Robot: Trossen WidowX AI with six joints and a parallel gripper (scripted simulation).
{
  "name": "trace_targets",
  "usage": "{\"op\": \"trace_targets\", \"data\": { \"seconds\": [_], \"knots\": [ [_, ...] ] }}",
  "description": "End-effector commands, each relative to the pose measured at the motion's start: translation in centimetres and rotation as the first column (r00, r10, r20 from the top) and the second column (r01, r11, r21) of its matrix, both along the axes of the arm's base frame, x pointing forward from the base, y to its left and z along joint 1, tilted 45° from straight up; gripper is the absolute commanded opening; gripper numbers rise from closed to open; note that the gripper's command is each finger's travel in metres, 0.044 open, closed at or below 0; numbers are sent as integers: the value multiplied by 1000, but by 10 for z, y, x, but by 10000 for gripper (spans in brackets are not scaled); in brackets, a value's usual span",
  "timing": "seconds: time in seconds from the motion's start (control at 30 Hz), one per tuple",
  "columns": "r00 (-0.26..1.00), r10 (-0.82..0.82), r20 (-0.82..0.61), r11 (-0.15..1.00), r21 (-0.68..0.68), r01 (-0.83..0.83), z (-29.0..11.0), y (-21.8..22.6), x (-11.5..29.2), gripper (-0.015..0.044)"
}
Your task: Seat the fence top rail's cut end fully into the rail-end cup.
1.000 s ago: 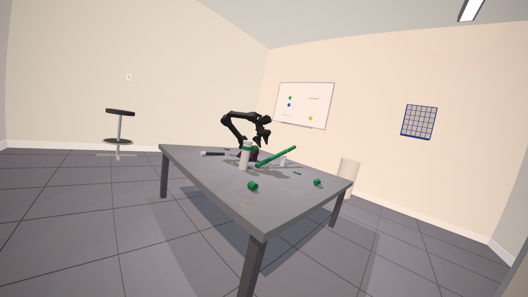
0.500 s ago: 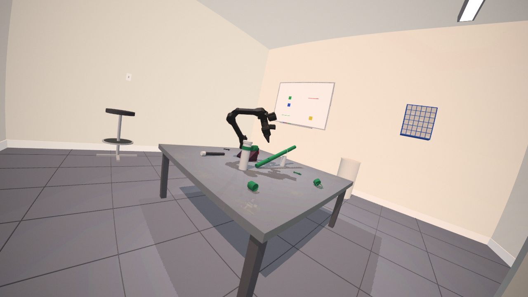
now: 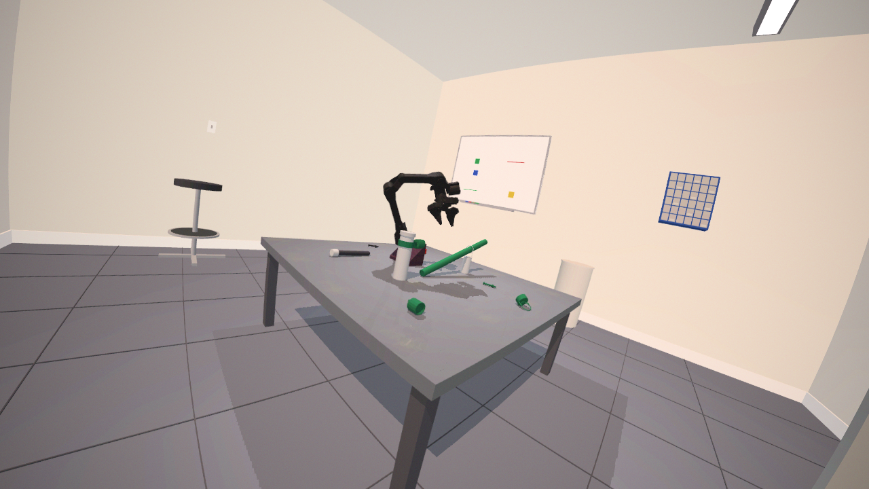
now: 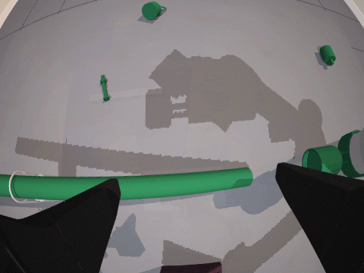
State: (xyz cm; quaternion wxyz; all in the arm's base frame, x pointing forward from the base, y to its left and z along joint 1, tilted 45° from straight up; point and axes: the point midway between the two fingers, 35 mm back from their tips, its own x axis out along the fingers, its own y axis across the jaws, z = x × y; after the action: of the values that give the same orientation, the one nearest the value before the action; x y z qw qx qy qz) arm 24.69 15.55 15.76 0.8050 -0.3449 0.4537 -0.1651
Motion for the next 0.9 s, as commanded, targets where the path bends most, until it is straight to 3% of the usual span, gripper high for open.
{"op": "trace_targets", "data": {
  "seconds": [0.0,0.13,0.27,0.37,0.47,0.6,0.67,0.87],
  "knots": [
    [999,-31,31,999,16,31,1,2,-1,440],
    [996,-74,47,997,41,72,-2,0,0,440],
    [938,-324,125,936,185,299,-19,-13,6,440],
    [794,-581,182,795,335,505,-36,-26,11,440],
    [569,-795,212,592,477,650,-53,-41,14,440],
    [178,-961,213,275,643,715,-76,-60,16,440],
    [38,-978,205,172,691,702,-83,-66,16,440],
    [21,-979,204,160,696,700,-84,-67,16,440]
  ]
}}
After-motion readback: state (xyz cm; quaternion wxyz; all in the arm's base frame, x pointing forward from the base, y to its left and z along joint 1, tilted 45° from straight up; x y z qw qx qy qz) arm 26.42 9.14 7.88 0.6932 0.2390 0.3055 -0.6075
